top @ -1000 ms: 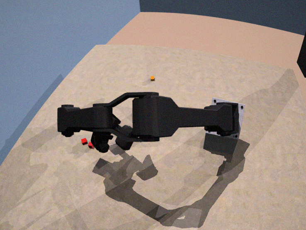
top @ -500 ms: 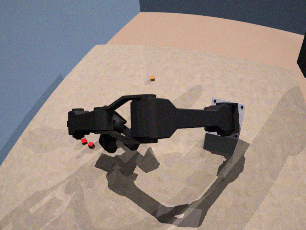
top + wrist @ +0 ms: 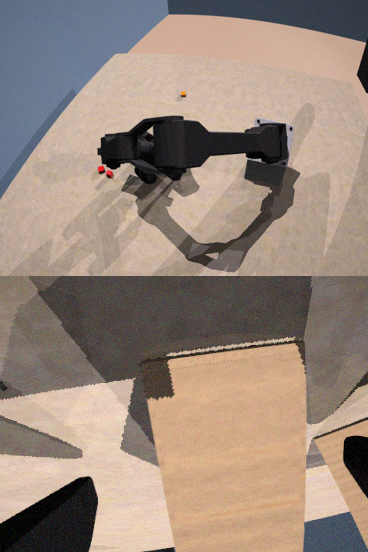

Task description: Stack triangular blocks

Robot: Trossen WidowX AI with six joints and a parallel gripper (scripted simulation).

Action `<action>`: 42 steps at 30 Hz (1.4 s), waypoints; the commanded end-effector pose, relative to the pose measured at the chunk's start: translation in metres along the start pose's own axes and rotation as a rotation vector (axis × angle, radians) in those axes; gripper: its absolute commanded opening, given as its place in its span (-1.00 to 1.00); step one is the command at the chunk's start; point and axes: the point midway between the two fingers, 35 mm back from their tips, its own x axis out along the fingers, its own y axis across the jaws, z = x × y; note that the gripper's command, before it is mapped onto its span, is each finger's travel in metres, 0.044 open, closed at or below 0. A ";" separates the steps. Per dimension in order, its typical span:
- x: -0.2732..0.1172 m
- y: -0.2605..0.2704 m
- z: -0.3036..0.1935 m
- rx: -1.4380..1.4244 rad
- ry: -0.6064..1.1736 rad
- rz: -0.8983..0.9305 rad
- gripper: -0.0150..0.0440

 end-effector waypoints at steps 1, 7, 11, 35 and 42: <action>0.002 0.000 0.000 0.004 0.002 -0.001 1.00; 0.001 0.000 0.000 0.000 0.001 0.002 0.64; 0.001 0.000 0.000 0.000 0.001 0.002 0.29; -0.028 -0.004 -0.027 0.001 0.002 -0.001 -0.49; -0.052 -0.003 -0.052 0.001 0.004 -0.002 -0.49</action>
